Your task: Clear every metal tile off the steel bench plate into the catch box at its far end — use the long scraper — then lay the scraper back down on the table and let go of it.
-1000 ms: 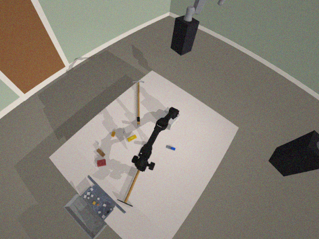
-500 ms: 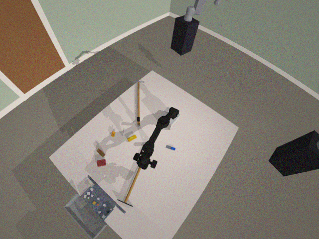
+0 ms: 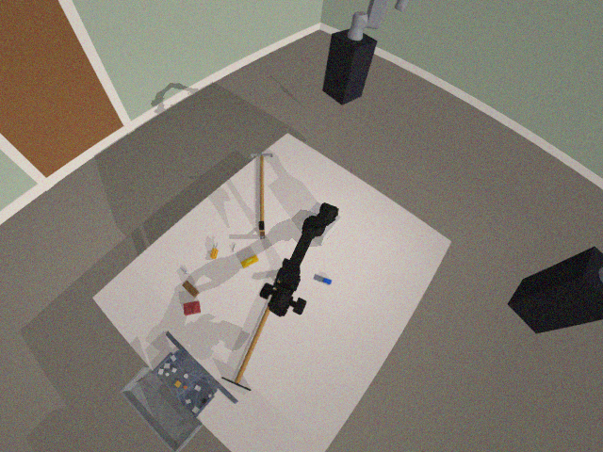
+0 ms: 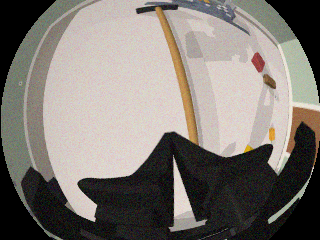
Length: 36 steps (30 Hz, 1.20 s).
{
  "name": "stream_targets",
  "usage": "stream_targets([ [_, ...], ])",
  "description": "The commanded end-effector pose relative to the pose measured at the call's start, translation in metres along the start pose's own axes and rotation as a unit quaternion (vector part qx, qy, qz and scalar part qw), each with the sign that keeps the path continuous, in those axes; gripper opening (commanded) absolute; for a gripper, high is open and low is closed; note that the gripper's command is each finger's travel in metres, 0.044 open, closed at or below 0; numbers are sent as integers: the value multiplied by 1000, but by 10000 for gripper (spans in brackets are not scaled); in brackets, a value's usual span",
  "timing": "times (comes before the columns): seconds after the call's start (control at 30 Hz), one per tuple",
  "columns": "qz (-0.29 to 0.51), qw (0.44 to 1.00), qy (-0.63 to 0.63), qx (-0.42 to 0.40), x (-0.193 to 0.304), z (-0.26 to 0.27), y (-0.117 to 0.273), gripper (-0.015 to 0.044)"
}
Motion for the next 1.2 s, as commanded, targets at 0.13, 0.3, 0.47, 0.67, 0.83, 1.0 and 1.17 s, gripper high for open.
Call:
stream_targets([
  [0.13,8,1000,-5,3,3,0,-20,0],
  [0.3,9,1000,-6,3,5,0,-33,0],
  [0.47,11,1000,-8,3,7,0,-46,0],
  [0.67,13,1000,-9,3,10,0,-62,0],
  [0.83,15,1000,-11,3,13,0,-75,0],
  [1.0,17,1000,-12,3,17,0,-87,0],
  [1.17,18,1000,-14,3,21,0,-100,0],
])
Point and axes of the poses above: the point midway between the two fingers, 35 mm back from their tips, its own y axis back along the fingers, its own z axis across the jaws, x = y × z, the point moved 7 cm from there along y, back along the fingers, and after that the axes turned 2 degrees about -y, right-handed, at the moved point
